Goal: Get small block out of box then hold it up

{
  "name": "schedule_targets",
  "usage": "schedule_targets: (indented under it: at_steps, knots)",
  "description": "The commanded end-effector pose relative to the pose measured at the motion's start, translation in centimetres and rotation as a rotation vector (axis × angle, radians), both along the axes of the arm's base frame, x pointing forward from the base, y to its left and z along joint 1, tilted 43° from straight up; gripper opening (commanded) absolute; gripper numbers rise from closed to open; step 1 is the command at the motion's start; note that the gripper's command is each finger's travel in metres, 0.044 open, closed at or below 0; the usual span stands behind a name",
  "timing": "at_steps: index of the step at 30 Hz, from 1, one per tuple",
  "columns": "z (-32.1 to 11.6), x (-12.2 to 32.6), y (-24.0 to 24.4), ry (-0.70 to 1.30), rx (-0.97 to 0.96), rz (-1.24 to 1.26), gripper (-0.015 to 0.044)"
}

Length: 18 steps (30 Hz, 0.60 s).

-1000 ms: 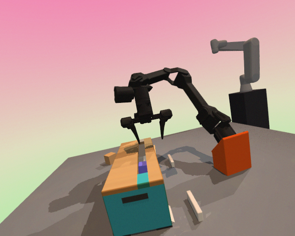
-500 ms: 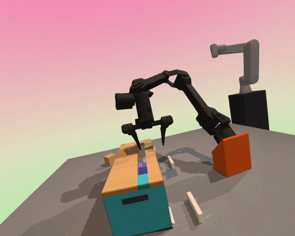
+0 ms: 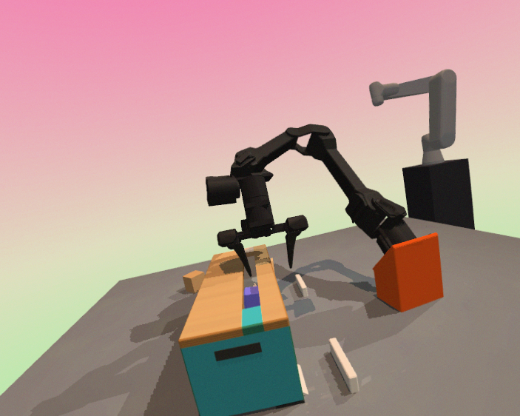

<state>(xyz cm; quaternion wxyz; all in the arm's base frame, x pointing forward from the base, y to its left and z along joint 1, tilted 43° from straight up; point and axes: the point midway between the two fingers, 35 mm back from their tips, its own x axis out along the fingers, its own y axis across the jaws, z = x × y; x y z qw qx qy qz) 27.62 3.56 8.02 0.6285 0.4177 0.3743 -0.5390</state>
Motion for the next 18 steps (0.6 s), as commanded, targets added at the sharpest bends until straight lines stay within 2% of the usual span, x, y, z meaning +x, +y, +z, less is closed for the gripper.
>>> schedule_targets:
  at_steps: [1,18]
  knots:
    - [-0.6,-0.1,-0.6,0.005,-0.008,0.002,0.0400]
    - [-2.1,0.0,-1.6,0.000,-0.002,0.000,0.0400]
